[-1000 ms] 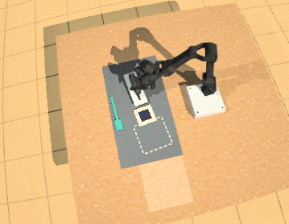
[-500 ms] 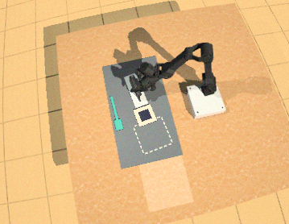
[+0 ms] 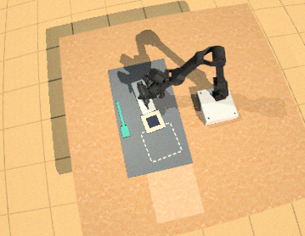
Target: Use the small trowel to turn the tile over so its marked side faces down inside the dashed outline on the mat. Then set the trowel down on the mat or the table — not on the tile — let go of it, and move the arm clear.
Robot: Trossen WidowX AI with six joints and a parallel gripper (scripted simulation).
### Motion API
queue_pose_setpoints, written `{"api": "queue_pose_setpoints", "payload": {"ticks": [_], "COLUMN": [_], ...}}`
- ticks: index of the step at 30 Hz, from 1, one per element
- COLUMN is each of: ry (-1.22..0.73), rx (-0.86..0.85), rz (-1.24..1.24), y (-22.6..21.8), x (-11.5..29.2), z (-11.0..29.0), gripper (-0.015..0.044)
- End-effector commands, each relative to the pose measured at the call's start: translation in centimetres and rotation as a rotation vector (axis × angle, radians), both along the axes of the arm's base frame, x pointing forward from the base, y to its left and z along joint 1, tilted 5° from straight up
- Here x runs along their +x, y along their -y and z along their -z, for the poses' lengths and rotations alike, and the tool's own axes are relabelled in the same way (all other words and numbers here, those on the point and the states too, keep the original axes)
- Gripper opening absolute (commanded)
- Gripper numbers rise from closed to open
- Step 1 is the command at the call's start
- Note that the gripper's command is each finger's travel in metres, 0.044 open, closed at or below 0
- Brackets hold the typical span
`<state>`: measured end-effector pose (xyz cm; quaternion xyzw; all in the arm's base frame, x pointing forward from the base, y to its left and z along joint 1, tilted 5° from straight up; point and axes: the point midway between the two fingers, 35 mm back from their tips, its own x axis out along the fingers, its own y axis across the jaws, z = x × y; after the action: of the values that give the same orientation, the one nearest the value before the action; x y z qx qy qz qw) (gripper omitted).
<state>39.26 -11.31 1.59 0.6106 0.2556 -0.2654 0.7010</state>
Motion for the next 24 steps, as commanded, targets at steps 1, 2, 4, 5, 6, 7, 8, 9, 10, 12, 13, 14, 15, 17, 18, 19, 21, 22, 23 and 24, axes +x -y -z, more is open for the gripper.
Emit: {"api": "queue_pose_setpoints", "payload": {"ticks": [1, 2, 4, 5, 6, 7, 8, 9, 10, 12, 13, 14, 15, 17, 18, 19, 21, 22, 23, 24], "ry": [0.001, 0.001, 0.001, 0.001, 0.002, 0.002, 0.002, 0.002, 0.002, 0.002, 0.002, 0.002, 0.002, 0.003, 0.003, 0.003, 0.003, 0.003, 0.003, 0.002], "rx": [0.001, 0.002, 0.002, 0.002, 0.002, 0.002, 0.003, 0.003, 0.003, 0.003, 0.003, 0.004, 0.004, 0.004, 0.004, 0.004, 0.005, 0.008, 0.017, 0.028], "rz": [-0.005, -0.005, -0.005, -0.005, -0.005, -0.005, -0.005, -0.005, -0.005, -0.005, -0.005, -0.005, -0.005, -0.005, -0.005, -0.005, -0.005, -0.004, -0.004, -0.003], "y": [-0.8, -1.0, -1.3, -1.5, -1.6, -1.8, -1.9, -2.1, -2.3, -2.6, -2.7, -2.9, -3.1, -3.4, -3.5, -3.7, -3.8, -3.7, -3.7, -3.6], "x": [0.0, 0.0, 0.0, 0.0, 0.0, -0.1, -0.1, -0.1, -0.1, -0.1, -0.1, -0.1, -0.1, -0.2, -0.2, -0.2, -0.2, -0.2, -0.2, -0.2], "z": [0.0, 0.0, 0.0, 0.0, 0.0, 0.0, 0.0, 0.0, 0.0, 0.0, 0.1, 0.1, 0.1, 0.1, 0.1, 0.1, 0.1, 0.0, -0.1, -0.2], "gripper": [0.0000, 0.0000, 0.0000, 0.0000, 0.0000, 0.0000, 0.0000, 0.0000, 0.0000, 0.0000, 0.0000, 0.0000, 0.0000, 0.0000, 0.0000, 0.0000, 0.0000, 0.0000, 0.0000, 0.0000]}}
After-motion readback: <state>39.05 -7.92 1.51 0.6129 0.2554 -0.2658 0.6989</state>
